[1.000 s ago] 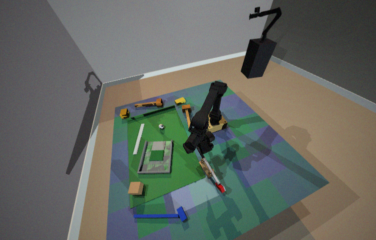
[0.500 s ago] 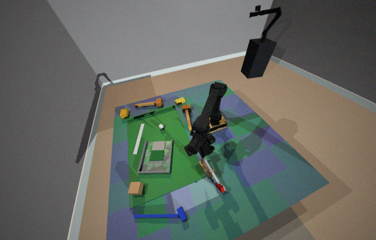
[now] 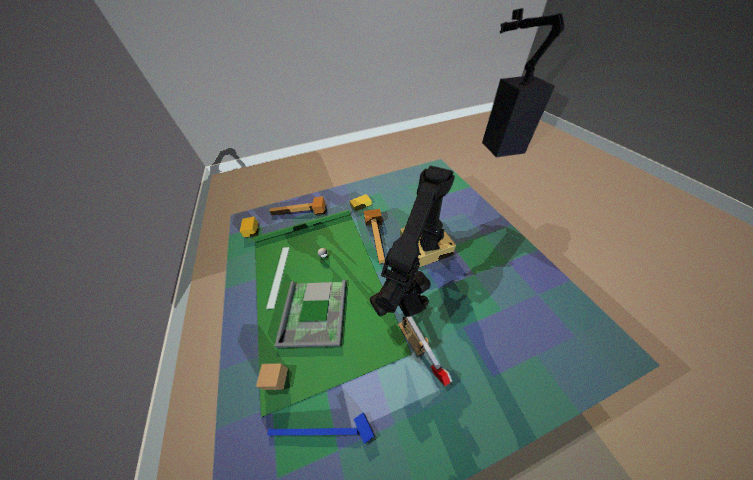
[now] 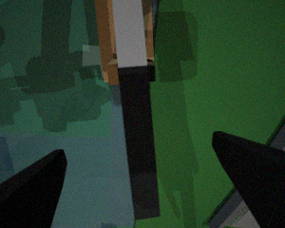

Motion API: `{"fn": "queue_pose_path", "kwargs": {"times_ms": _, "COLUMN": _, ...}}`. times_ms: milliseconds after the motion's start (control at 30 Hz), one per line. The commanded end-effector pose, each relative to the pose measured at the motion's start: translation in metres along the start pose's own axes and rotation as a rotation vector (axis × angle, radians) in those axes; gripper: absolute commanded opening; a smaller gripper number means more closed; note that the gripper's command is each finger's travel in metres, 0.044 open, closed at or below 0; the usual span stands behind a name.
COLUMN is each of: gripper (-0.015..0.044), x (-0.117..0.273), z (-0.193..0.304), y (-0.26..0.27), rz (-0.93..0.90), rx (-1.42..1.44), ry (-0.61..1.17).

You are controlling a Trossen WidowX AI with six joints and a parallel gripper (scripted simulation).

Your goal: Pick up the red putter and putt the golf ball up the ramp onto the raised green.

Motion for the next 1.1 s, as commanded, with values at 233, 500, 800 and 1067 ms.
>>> {"fn": "queue_pose_path", "kwargs": {"times_ms": 233, "gripper": 0.0440, "x": -0.017, "z": 0.001, "y": 0.001, "rz": -0.002, "rx": -0.005, "ry": 0.006}}
{"fn": "queue_pose_path", "kwargs": {"times_ms": 500, "gripper": 0.0440, "x": -0.026, "z": 0.001, "y": 0.001, "rz": -0.002, "rx": -0.005, "ry": 0.006}}
{"fn": "queue_pose_path", "kwargs": {"times_ms": 800, "gripper": 0.0282, "x": -0.023, "z": 0.000, "y": 0.000, "rz": 0.000, "rx": 0.000, "ry": 0.000}}
{"fn": "queue_pose_path", "kwargs": {"times_ms": 1067, "gripper": 0.0072, "x": -0.023, "z": 0.000, "y": 0.000, "rz": 0.000, "rx": 0.000, "ry": 0.000}}
Point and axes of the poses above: the point midway between the two fingers, 35 mm back from their tips, its own x axis back along the fingers, its own y axis across the jaws, z = x × y, the point moved 8 cm from there along x, back along the fingers, and after that the axes turned 2 degrees about x, right-handed, at the moved point
